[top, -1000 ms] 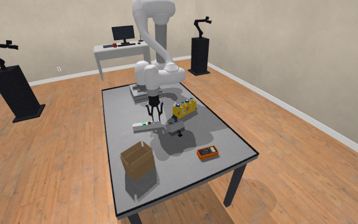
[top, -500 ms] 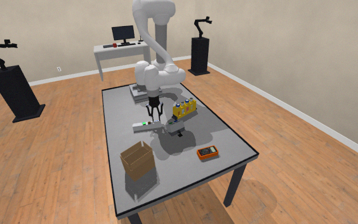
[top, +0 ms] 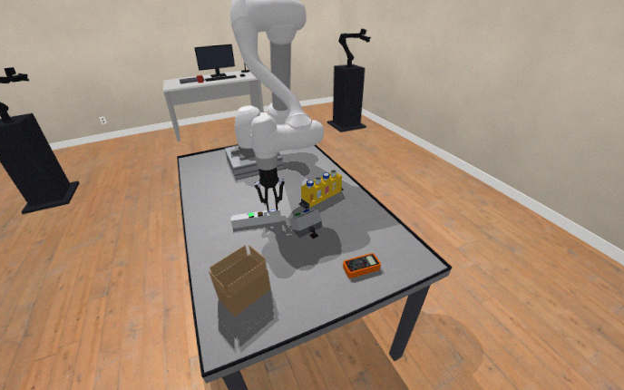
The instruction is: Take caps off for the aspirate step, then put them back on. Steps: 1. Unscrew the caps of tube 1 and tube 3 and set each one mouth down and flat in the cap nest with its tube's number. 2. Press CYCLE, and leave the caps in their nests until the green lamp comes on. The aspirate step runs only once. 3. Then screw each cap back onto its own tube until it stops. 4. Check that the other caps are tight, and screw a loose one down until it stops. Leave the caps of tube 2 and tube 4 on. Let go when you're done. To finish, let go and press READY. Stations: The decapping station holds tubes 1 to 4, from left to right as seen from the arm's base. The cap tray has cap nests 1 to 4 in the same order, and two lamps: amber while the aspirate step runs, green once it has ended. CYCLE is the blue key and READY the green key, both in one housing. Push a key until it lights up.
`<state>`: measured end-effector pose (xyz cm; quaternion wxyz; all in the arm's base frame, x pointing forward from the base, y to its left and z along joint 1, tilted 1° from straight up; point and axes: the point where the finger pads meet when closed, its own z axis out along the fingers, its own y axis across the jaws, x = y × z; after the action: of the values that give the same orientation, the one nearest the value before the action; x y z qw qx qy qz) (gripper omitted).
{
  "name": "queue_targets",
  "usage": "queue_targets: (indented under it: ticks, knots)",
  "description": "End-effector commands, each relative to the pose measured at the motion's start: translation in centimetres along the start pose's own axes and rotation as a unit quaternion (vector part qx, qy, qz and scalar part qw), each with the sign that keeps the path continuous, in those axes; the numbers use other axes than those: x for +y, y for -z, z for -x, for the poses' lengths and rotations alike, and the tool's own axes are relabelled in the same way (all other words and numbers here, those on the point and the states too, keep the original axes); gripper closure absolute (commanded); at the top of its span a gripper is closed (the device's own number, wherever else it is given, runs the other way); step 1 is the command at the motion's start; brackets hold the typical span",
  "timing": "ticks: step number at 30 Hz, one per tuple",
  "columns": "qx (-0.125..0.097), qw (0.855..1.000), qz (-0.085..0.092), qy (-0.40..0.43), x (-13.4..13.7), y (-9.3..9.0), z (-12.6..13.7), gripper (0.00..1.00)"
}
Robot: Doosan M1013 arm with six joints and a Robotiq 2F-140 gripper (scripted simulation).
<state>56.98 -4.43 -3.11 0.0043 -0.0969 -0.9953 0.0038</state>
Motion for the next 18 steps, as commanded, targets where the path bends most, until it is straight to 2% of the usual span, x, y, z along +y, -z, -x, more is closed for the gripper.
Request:
queue_targets:
  ticks: [1, 11, 15, 18]
  knots:
    - [-0.001, 1.000, 0.000, 0.000, 0.0, 0.1, 0.0, 0.70]
    - [-0.001, 1.000, 0.000, 0.000, 0.0, 0.1, 0.0, 0.70]
    - [-0.001, 1.000, 0.000, 0.000, 0.0, 2.0, 0.0, 0.70]
    - [-0.001, 1.000, 0.000, 0.000, 0.0, 2.5, 0.0, 0.70]
